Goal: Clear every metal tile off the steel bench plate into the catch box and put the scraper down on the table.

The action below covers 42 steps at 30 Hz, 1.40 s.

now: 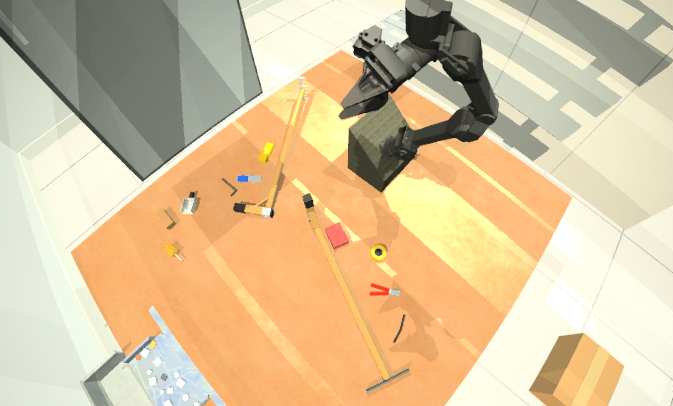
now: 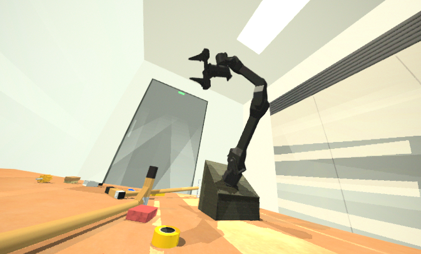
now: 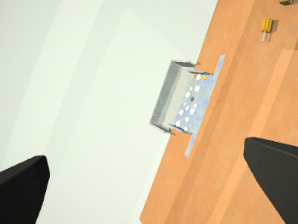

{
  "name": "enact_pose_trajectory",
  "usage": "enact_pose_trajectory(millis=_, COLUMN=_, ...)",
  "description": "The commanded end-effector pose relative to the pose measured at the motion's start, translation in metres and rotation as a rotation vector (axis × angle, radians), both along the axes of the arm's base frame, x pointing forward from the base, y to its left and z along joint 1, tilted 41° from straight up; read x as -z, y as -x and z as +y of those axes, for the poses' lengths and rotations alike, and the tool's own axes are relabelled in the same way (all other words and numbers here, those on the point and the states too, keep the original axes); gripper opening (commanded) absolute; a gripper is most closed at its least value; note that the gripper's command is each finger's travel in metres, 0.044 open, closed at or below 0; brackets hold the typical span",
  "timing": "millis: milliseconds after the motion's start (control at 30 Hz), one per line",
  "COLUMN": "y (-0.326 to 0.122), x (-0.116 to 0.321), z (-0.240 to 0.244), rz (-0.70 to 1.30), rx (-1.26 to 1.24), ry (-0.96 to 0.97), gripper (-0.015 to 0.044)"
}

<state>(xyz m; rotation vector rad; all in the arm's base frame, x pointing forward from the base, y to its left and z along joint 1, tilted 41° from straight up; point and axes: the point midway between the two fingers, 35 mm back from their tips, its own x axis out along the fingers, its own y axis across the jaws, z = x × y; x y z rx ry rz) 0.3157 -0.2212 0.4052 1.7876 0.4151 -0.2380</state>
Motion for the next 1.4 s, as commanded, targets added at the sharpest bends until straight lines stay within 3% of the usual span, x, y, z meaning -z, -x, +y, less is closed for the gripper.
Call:
enact_pose_trajectory(millis=0, y=-0.001, x=-0.022, z=0.024, rz=-0.046, rx=-0.051, ry=-0.046, gripper=0.044)
enact_pose_trajectory(millis=500, y=0.007, x=-0.088, z=0.113, rz=-0.146, rx=-0.297, ry=-0.261, gripper=0.044)
enact_pose_trajectory(millis=1033, y=0.05, x=-0.146, z=0.204, rz=-0.149, rx=-0.606, ry=-0.478, gripper=0.044)
enact_pose_trajectory(millis=1233, y=0.056, x=-0.15, z=0.211, rz=-0.143, rx=-0.637, ry=-0.498, gripper=0.044)
enact_pose_trajectory(millis=1367, y=0.051, x=-0.147, z=0.211, rz=-0.147, rx=-0.642, ry=-0.48, gripper=0.0335)
